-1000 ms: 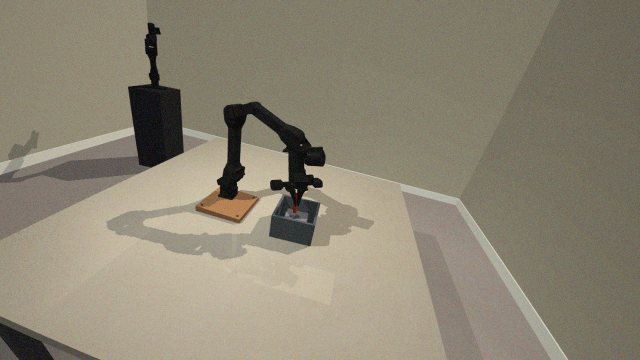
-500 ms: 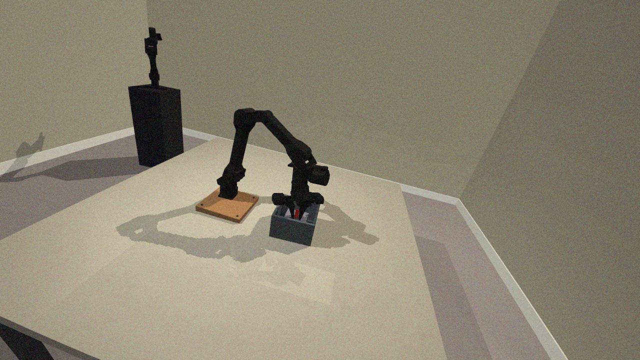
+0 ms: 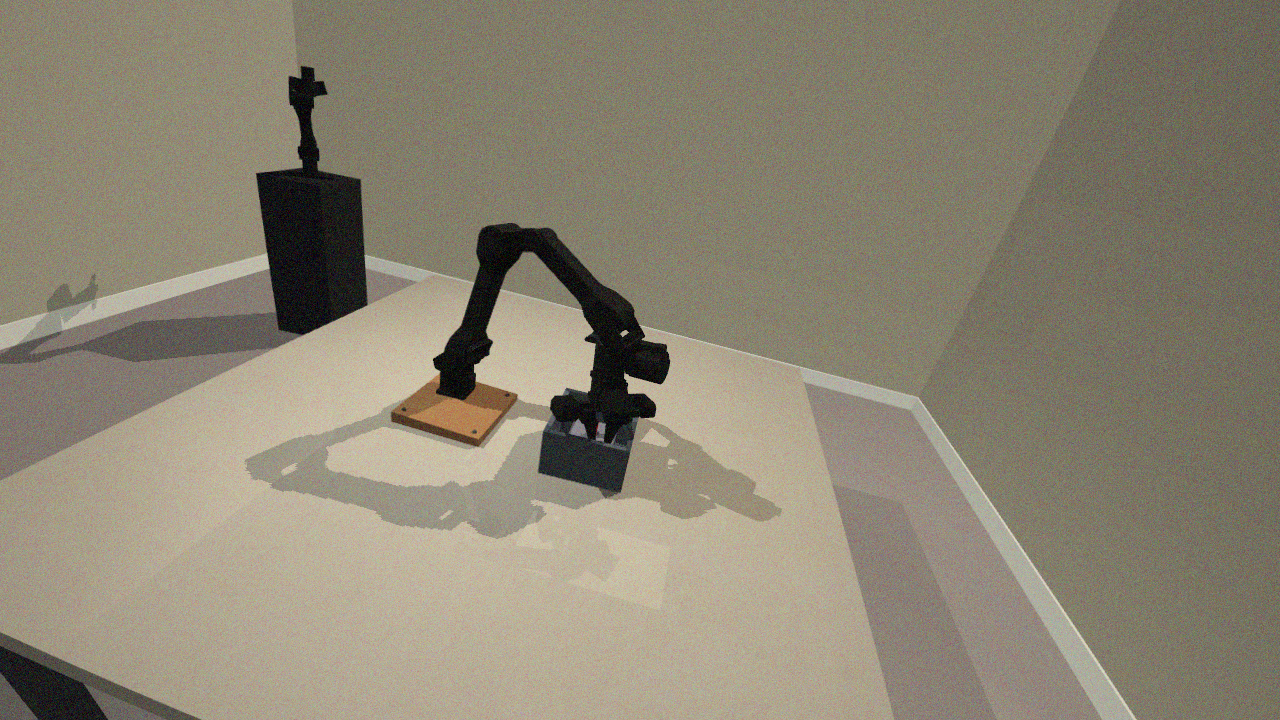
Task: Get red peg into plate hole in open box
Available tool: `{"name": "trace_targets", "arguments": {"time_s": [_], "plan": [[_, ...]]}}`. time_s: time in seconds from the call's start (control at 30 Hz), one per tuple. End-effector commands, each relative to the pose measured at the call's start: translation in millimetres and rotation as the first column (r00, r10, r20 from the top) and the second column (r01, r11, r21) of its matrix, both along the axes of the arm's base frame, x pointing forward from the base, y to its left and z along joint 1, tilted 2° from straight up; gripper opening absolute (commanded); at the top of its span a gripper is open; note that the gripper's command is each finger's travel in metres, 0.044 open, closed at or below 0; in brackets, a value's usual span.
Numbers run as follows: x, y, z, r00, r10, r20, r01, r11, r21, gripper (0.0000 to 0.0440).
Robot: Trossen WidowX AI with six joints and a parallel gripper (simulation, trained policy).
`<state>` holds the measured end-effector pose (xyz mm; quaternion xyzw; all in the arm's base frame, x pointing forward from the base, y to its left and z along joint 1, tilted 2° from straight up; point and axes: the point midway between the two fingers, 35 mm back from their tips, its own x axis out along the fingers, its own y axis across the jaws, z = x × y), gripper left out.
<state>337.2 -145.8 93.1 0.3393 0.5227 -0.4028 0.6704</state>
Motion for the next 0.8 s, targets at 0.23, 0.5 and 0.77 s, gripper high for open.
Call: {"name": "trace_targets", "arguments": {"time_s": [0.23, 0.5, 0.77], "plan": [[5, -15, 0, 1.000, 0.018, -0.011, -0.018, 1.000, 0.013, 0.0108], [5, -30, 5, 1.000, 0.026, -0.017, -0.026, 1.000, -0.002, 0.0109], [4, -45, 10, 0.999, 0.031, -0.021, -0.031, 0.999, -0.022, 0.0111]]}}
